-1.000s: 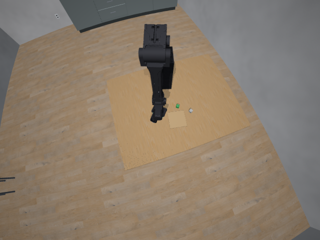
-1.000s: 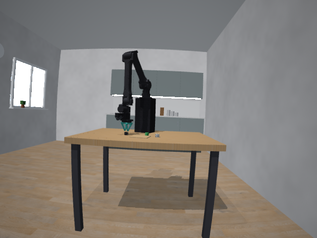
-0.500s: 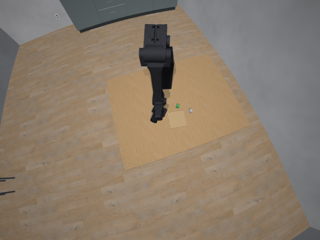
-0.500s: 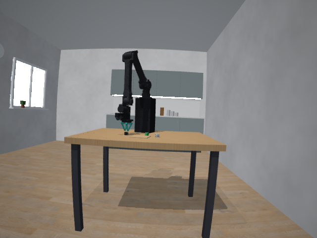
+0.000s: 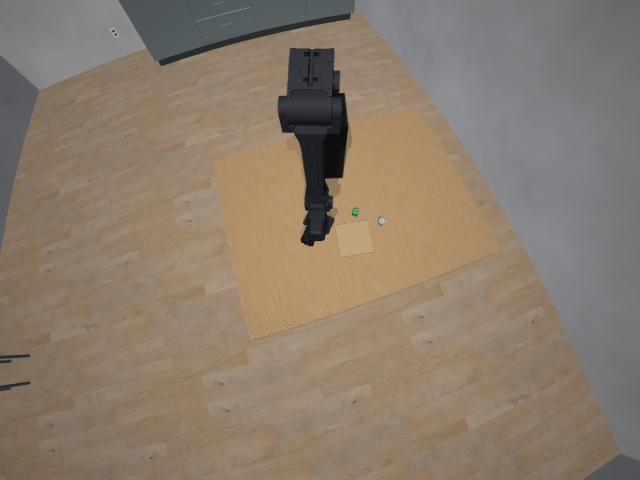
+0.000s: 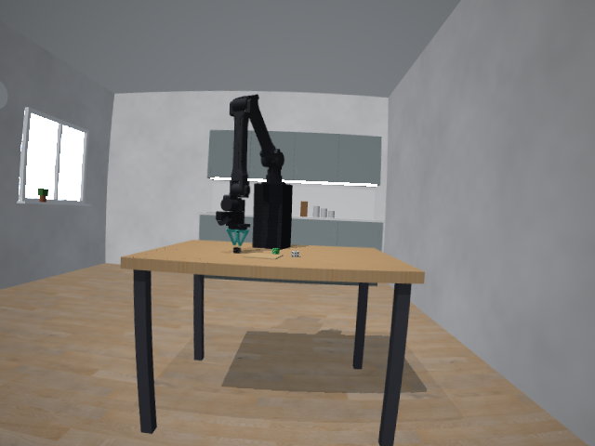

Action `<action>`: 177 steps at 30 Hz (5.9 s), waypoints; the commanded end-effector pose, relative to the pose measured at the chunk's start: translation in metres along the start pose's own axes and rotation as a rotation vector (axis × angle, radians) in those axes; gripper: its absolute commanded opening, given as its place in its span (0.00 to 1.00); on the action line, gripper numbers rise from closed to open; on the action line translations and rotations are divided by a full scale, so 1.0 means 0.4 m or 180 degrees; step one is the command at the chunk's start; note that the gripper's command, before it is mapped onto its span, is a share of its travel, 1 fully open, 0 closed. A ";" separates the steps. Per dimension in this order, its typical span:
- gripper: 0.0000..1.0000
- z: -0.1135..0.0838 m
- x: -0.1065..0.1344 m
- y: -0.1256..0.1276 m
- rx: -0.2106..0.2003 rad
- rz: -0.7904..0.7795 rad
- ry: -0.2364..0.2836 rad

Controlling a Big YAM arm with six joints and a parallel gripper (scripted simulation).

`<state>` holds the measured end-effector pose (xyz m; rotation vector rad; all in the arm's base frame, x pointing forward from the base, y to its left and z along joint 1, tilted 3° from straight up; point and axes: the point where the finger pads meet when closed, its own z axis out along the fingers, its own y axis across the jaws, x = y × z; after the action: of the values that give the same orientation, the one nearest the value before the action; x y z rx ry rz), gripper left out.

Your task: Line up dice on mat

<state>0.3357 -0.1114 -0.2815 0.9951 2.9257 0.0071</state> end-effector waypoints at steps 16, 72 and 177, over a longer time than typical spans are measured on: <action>0.39 -0.009 -0.010 0.018 -0.0015 -0.0026 -0.0035; 0.39 -0.008 -0.005 0.017 -0.0020 -0.0026 -0.0047; 0.39 0.067 -0.011 0.020 -0.0027 -0.0027 -0.0068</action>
<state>0.3351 -0.1110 -0.3126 0.9964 2.9279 0.0072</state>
